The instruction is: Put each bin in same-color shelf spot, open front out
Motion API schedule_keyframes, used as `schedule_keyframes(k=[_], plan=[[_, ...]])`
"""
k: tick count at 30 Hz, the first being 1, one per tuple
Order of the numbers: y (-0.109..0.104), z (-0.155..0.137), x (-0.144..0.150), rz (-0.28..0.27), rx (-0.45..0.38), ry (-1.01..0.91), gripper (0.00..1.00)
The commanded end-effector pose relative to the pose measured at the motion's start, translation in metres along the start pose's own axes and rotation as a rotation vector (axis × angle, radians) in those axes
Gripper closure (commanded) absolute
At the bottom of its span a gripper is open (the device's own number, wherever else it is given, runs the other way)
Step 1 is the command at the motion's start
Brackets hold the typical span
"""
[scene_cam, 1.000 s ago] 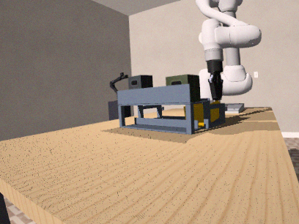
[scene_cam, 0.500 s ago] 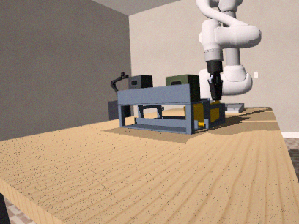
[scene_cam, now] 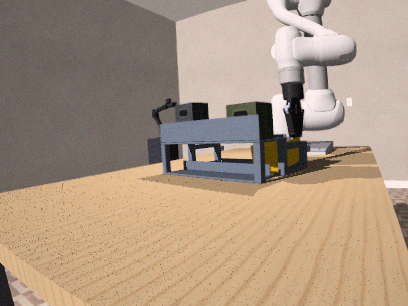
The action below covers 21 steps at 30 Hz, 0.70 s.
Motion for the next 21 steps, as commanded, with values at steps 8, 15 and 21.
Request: schedule_keyframes(k=[8,15,21], plan=[[0.0023,0.0023,-0.0014,0.005,0.002,0.001,0.90],[0.0023,0.0023,-0.0018,0.005,0.002,0.001,0.90],[0.0022,0.0023,-0.0043,0.005,0.002,0.001,0.90]])
Point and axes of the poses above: the point where the finger pads meet when closed, its own y axis out along the fingers, its own x axis across the jaws, z = x × y, the point moved 4 cm from there along -y, back along the fingers, and after that the axes turned 2 degrees about y, right-handed, at the moved point
